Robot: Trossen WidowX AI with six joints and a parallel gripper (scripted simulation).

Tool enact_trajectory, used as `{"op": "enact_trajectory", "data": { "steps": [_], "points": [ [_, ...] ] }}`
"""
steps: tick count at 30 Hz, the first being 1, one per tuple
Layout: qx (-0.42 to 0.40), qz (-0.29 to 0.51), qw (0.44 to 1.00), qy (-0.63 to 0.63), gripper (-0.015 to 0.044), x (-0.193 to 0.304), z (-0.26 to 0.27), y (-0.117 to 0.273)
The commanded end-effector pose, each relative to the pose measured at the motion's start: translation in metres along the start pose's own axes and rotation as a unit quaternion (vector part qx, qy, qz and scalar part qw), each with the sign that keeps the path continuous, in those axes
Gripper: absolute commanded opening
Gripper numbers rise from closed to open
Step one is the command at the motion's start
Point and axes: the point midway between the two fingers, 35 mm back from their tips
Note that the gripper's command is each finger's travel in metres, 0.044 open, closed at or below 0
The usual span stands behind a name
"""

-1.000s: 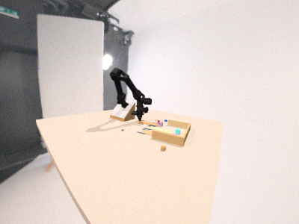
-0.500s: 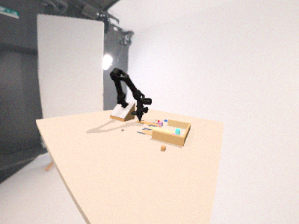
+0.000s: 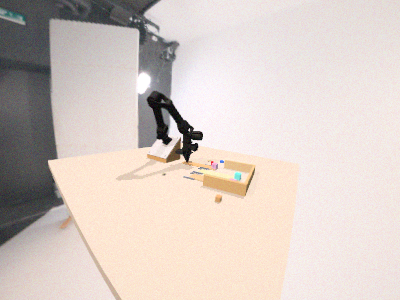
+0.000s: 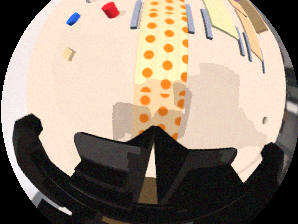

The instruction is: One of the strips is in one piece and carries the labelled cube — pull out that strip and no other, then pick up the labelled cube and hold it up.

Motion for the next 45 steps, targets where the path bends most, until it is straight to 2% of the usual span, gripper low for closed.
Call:
{"op": "enact_trajectory", "data": {
  "steps": [1,5,11,16,28,45],
  "points": [
    [0.0,0.003,1.0,0.001,0.0,-0.001,0.001,0.006],
    [0.001,0.015,1.0,0.006,0.0,-0.003,0.001,0.04],
    [0.002,0.015,1.0,0.006,0.0,-0.001,-0.001,0.042],
    [0.002,0.015,0.999,-0.044,0.0131,-0.023,0.004,0.04],
    [0.002,0.014,0.999,-0.046,0.044,-0.058,0.013,0.044],
    [0.001,0.013,0.999,-0.047,0.044,-0.11,0.027,0.049]
  ]
}}
Point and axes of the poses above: the point midway between the two fingers, 35 mm back from their tips, its own y axis back along the fingers, its own z axis across the jaws, x = y × z, and after that the axes turned 12 degrees about -y, right-handed
